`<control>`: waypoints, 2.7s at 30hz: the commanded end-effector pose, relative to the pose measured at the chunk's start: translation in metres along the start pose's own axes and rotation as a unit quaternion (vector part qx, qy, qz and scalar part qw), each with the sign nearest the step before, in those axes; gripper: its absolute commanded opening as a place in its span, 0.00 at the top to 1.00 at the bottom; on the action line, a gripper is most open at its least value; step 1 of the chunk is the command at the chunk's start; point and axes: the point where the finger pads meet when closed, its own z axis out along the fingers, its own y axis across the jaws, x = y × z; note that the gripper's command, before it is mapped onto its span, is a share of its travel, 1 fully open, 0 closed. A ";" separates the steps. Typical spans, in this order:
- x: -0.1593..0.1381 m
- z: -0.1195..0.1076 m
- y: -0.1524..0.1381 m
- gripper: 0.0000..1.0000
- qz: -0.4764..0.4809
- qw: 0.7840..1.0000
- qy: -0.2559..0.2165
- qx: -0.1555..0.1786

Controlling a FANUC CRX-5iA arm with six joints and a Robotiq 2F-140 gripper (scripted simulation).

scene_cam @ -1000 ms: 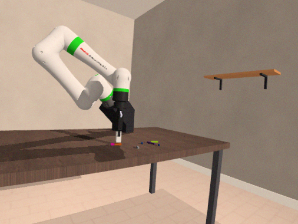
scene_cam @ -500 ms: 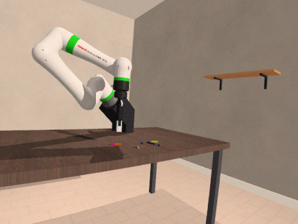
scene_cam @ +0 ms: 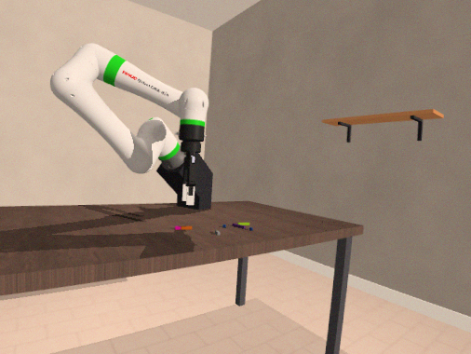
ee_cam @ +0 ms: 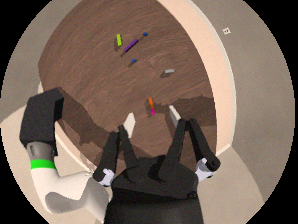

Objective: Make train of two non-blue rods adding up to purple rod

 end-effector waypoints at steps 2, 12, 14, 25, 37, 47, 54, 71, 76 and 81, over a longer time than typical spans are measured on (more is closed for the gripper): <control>0.000 0.000 0.000 0.00 0.000 1.000 0.000 0.000; 0.000 0.000 0.000 0.00 0.000 1.000 0.000 0.000; 0.000 -0.001 0.000 0.00 0.000 1.000 0.000 0.000; 0.000 -0.023 0.000 0.00 0.000 1.000 0.000 0.000; 0.000 -0.069 0.000 0.00 0.000 1.000 0.000 0.000; 0.000 -0.076 0.000 0.00 0.000 1.000 0.000 0.000; 0.000 -0.076 0.000 0.00 0.000 1.000 0.000 0.000; 0.000 -0.076 0.000 0.00 0.000 1.000 0.000 0.000; 0.000 -0.076 0.000 0.00 0.000 1.000 0.000 0.000; 0.000 -0.076 0.000 0.00 0.000 1.000 0.000 0.000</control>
